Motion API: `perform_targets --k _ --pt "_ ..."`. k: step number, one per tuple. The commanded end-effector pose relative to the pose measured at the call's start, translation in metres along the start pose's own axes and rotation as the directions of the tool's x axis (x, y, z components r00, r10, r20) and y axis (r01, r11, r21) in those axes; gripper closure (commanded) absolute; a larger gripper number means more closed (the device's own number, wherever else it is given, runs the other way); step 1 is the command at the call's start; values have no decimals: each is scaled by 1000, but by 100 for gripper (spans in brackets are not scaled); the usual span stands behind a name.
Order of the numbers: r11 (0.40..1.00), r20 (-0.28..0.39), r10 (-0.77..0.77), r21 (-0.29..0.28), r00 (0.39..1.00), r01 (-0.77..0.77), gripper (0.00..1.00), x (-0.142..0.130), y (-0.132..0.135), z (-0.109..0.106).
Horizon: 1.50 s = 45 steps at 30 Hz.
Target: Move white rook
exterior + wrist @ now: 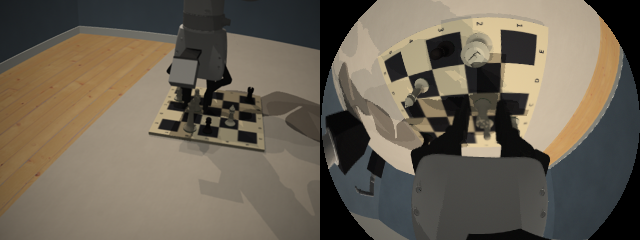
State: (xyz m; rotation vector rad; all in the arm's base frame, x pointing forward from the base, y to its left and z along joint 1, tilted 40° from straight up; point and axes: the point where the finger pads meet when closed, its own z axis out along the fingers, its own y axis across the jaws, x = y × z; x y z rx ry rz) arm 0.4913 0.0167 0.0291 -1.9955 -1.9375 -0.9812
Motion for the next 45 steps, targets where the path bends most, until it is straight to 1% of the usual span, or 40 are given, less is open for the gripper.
perform_targets --k 1,19,20,45 --pt "1000 1 0 -3 1000 0 63 -1 1 -1" --pt "1000 1 0 -3 1000 0 63 -1 1 -1" --pt "1000 1 0 -3 1000 0 100 -1 1 -1" --pt "1000 1 0 -3 1000 0 100 -1 1 -1"
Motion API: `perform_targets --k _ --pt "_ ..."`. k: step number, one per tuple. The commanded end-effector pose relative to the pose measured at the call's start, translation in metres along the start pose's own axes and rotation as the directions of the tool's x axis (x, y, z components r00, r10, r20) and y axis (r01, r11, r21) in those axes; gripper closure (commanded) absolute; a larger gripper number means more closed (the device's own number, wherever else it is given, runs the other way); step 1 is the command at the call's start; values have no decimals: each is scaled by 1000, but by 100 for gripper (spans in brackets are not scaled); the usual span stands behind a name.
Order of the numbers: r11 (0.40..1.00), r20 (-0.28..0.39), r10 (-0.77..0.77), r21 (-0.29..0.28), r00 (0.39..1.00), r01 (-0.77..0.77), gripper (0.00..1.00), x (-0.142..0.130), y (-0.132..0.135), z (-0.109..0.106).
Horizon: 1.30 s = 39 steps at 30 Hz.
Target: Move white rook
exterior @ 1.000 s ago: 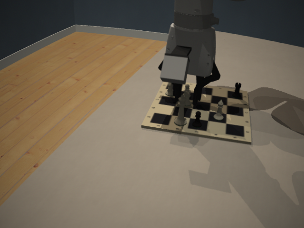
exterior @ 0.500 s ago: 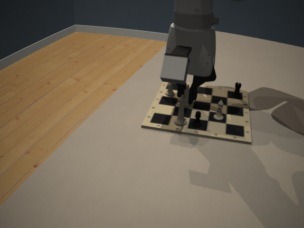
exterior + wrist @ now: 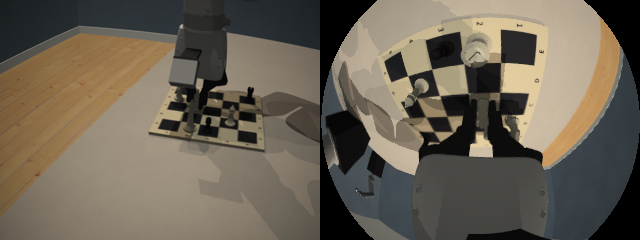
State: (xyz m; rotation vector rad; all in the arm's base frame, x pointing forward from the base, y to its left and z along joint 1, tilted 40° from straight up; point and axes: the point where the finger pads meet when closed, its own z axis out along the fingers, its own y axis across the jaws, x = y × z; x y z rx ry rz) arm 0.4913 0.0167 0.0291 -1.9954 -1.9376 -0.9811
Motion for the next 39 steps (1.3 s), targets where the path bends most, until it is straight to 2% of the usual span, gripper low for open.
perform_targets --k 1,10,16,29,39 --pt "1000 1 0 -3 1000 0 100 -1 1 -1" --pt "1000 1 0 -3 1000 0 100 -1 1 -1" --pt "1000 1 0 -3 1000 0 100 -1 1 -11" --pt "1000 1 0 -3 1000 0 100 -1 1 -94" --pt "1000 1 0 -3 1000 0 100 -1 1 -101"
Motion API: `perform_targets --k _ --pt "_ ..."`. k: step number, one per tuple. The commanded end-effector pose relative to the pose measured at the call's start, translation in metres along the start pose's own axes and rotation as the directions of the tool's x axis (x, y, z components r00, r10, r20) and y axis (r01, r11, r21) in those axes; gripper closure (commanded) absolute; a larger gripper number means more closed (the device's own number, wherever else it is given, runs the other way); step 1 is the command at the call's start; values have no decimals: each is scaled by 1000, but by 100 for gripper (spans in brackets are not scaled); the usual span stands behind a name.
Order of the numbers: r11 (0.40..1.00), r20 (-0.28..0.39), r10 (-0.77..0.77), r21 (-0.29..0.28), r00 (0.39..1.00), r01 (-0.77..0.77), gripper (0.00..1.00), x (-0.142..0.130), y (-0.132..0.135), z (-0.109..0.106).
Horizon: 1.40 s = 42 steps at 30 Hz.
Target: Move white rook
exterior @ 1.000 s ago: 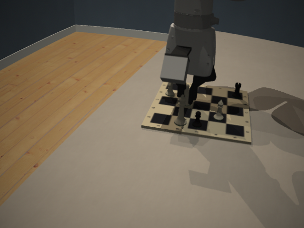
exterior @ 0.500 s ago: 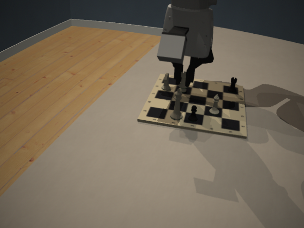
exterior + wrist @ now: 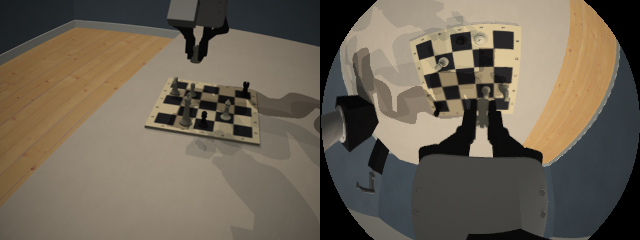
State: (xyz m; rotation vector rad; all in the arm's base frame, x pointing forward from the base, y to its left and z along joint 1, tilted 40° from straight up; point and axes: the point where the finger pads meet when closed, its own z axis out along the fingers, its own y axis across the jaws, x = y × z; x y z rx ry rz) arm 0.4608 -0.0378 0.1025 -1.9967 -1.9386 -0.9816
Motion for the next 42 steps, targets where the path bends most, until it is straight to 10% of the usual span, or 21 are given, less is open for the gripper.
perform_targets --k 1,30,42 --pt "1000 0 1 -2 1000 -1 100 0 1 -5" --pt "995 0 -104 -2 995 104 100 -4 -34 -3" --pt "995 0 -104 -2 995 104 100 -4 -34 41"
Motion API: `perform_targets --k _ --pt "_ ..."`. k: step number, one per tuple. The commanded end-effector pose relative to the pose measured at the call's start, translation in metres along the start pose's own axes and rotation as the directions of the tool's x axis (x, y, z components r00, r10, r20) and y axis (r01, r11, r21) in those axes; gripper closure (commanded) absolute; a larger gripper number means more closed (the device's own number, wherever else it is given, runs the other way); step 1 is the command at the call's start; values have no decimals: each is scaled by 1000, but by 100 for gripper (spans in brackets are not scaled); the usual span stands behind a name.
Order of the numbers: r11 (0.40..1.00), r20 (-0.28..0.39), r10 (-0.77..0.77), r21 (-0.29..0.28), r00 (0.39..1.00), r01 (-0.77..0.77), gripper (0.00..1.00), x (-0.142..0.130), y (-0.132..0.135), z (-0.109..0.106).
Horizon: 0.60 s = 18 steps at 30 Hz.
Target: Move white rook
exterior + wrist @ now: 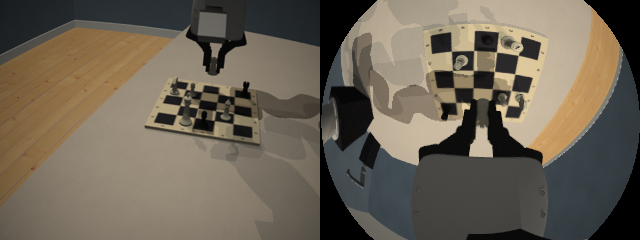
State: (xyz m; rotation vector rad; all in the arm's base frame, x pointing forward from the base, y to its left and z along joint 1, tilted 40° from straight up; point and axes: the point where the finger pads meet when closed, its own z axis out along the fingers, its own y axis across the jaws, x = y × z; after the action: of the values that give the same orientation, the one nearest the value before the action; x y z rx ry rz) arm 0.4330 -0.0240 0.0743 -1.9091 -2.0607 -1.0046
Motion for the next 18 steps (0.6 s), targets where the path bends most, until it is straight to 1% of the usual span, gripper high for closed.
perform_targets --k 1,3,8,12,18 --pt "1000 3 1 -4 1000 -1 100 -2 2 25" --pt "1000 3 1 -4 1000 -1 100 -2 2 25" --pt "1000 3 1 -4 1000 -1 100 -2 2 48" --pt "1000 3 1 -4 1000 -1 100 -2 2 62" --pt "1000 3 1 -4 1000 -1 100 -2 2 70"
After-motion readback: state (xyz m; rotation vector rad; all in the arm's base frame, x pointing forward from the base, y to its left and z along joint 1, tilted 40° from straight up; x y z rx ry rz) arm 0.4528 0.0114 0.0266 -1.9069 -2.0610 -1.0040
